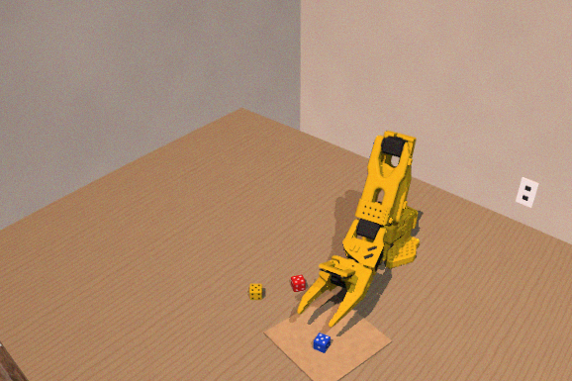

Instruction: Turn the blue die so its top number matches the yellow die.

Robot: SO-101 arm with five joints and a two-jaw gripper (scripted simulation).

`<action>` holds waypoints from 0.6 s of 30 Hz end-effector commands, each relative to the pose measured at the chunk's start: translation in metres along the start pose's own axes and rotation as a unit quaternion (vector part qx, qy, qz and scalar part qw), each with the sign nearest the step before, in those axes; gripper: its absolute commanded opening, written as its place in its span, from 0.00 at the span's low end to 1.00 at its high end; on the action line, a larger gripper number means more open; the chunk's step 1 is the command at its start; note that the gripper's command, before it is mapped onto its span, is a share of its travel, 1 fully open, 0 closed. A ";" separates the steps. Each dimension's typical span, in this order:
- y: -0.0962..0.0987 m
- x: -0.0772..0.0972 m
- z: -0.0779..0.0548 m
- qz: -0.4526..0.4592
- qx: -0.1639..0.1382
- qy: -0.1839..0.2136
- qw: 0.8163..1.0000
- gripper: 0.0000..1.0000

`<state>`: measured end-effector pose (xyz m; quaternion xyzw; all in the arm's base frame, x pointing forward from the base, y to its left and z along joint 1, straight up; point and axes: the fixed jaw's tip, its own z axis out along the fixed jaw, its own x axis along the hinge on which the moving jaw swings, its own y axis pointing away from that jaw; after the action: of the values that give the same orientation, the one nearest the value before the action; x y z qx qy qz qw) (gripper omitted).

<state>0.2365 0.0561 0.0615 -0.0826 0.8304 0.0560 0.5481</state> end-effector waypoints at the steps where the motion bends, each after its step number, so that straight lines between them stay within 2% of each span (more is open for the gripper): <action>1: -0.003 -0.022 0.003 0.004 0.005 -0.032 0.999 0.29; 8: -0.006 -0.022 0.006 0.005 0.011 -0.006 1.000 0.29; 18: -0.018 -0.022 0.008 0.012 0.031 0.081 0.996 0.29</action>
<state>0.2446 0.0449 0.0555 -0.0660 0.8841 0.0350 0.4614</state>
